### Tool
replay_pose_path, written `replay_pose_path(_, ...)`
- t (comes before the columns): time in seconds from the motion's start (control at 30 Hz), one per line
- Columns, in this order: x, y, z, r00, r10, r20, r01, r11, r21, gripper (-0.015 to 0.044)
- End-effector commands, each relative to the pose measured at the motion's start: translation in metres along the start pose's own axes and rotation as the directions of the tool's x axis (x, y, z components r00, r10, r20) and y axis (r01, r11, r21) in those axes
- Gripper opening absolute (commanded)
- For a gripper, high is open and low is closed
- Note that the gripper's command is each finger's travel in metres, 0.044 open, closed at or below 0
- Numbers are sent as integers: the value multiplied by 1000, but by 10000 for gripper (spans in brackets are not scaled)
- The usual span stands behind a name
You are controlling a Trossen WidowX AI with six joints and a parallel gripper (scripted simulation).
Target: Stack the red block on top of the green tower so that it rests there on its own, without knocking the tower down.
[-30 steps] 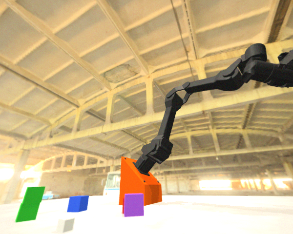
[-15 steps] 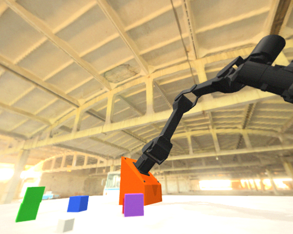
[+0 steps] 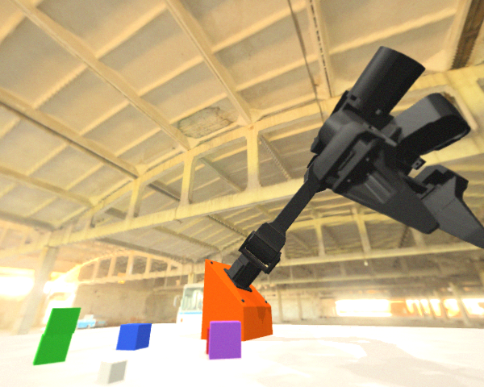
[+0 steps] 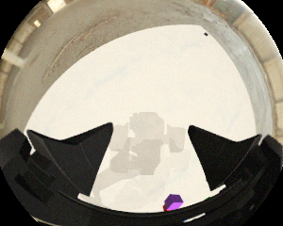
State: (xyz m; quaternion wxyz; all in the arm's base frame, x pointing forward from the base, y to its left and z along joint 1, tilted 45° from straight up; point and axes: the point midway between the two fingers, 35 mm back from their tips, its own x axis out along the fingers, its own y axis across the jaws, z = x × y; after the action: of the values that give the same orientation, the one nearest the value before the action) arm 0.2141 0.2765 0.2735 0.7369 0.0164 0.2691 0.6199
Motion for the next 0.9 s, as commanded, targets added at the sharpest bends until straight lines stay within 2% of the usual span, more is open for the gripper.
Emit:
replay_pose_path(0.0, -5, -35, -32, 994, -69, -80, 71, 997, 19, 440)
replay_pose_path(0.2, -24, -80, -89, 968, -135, -213, 151, 987, 61, 440)
replay_pose_path(0.4, -49, -106, -145, 934, -140, -327, 188, 975, 120, 440)
replay_pose_path(0.63, -79, -112, -205, 906, -81, -415, 184, 959, 215, 440)
replay_pose_path(0.87, -102, -98, -248, 901, 12, -434, 141, 937, 319, 440)
